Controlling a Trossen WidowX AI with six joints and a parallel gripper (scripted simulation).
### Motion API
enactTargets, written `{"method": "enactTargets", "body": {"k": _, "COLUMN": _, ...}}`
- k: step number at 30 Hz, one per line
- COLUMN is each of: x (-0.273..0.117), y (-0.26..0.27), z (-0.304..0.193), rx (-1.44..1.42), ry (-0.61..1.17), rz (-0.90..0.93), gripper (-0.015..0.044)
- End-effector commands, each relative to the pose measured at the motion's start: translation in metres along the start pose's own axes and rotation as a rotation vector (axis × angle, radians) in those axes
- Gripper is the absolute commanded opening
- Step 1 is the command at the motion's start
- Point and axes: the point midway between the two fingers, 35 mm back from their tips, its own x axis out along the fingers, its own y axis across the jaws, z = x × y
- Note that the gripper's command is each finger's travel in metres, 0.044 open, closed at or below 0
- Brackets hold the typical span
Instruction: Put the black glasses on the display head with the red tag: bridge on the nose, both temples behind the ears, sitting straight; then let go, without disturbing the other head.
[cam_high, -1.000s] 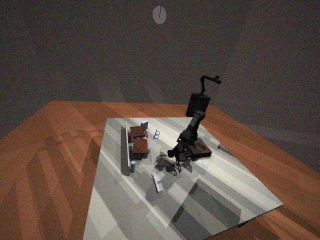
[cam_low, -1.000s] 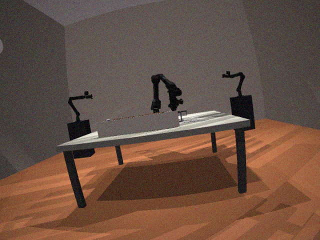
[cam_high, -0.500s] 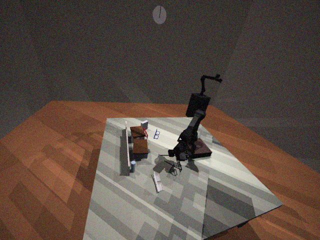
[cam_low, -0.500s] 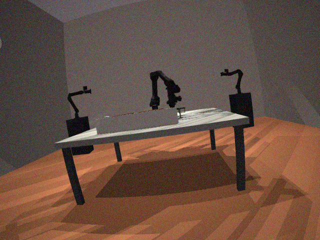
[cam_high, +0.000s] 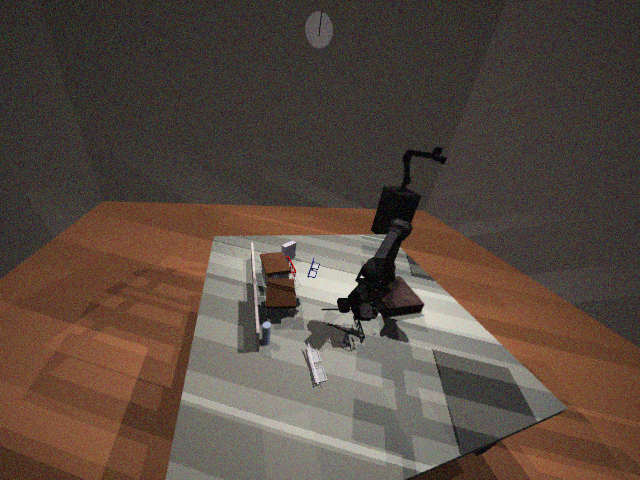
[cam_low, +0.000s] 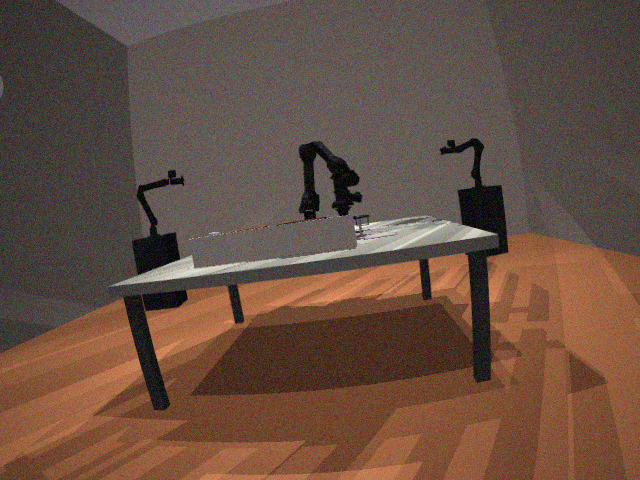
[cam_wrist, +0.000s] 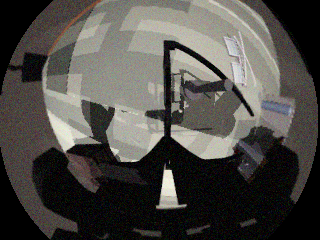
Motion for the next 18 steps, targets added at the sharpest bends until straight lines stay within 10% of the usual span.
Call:
{"method": "enactTargets", "body": {"k": 1, "x": -0.0012, "y": 0.0025, "z": -0.0026, "rx": 0.003, "ry": -0.006, "rz": 0.000, "gripper": 0.0000}}
{"method": "enactTargets", "body": {"k": 18, "x": -0.0010, "y": 0.0072, "z": -0.0117, "rx": 0.003, "ry": -0.005, "rz": 0.000, "gripper": 0.0000}}
